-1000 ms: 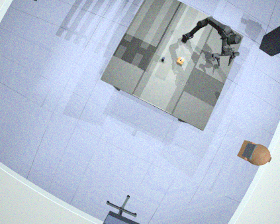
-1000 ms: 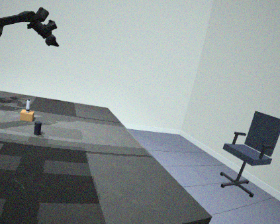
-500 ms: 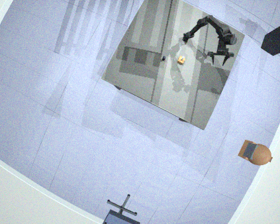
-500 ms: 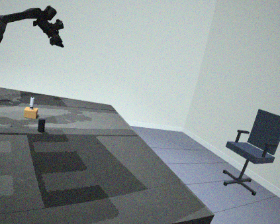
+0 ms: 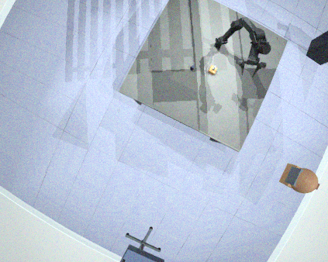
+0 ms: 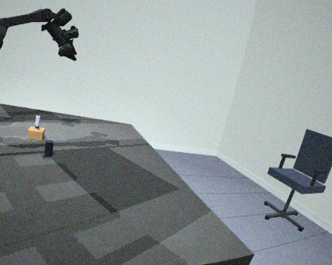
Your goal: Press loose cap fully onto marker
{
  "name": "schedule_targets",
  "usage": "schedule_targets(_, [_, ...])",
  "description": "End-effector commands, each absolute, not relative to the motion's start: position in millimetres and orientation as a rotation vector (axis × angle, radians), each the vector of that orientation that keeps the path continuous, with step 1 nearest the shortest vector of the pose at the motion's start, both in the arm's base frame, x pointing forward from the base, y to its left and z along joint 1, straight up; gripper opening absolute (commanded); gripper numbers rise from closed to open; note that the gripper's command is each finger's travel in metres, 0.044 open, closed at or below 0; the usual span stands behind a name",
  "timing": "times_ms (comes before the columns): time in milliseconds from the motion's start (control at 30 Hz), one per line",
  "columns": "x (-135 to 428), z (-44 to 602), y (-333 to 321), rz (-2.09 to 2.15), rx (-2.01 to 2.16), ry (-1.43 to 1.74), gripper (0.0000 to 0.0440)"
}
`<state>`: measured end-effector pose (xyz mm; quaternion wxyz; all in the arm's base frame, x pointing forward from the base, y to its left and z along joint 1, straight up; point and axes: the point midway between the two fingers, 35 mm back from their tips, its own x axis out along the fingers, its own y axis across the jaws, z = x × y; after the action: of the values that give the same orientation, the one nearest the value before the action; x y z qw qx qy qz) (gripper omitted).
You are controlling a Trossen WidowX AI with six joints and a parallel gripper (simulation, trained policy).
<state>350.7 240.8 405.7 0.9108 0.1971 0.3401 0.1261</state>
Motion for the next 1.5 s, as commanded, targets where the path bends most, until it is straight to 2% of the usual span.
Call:
schedule_targets(0, [353,401,232,0.233,0.422,0.724,0.0341])
schedule_targets(1467, [379,337,104,-0.171,0.585,0.968,0.0337])
